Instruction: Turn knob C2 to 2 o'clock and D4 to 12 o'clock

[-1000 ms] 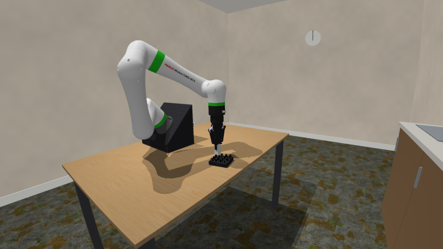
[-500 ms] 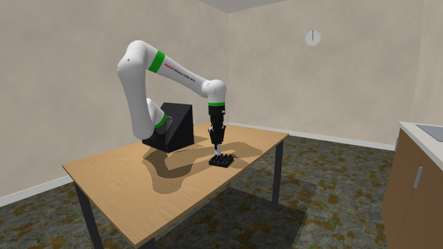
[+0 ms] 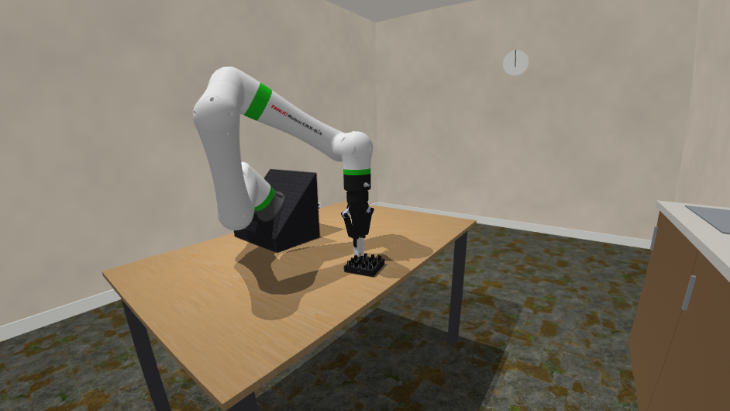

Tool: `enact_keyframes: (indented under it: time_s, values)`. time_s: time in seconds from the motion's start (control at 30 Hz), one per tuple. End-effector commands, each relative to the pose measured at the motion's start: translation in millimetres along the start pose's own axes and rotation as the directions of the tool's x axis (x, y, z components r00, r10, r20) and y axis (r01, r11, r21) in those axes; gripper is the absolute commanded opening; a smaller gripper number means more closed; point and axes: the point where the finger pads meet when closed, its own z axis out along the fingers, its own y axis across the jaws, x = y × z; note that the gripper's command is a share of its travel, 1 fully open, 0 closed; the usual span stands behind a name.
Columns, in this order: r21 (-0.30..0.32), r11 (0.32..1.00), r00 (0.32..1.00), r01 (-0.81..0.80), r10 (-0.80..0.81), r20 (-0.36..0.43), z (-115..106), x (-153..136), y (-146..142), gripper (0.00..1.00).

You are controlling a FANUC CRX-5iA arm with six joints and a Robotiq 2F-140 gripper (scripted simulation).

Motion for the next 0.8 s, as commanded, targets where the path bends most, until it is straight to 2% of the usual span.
enact_keyframes:
  time_s: [0.0, 0.23, 0.33, 0.77]
  values:
    - [0.000, 0.997, 0.997, -0.081, 0.081, 0.002, -0.2, -0.1, 0.1, 0.05]
    - [0.000, 0.965, 0.965, -0.261, 0.261, 0.002, -0.2, -0.1, 0.1, 0.05]
    - [0.000, 0.958, 0.958, -0.287, 0.287, 0.002, -0.2, -0.1, 0.1, 0.05]
    - [-0.001, 0.823, 0.823, -0.568, 0.568, 0.002, -0.2, -0.1, 0.1, 0.05]
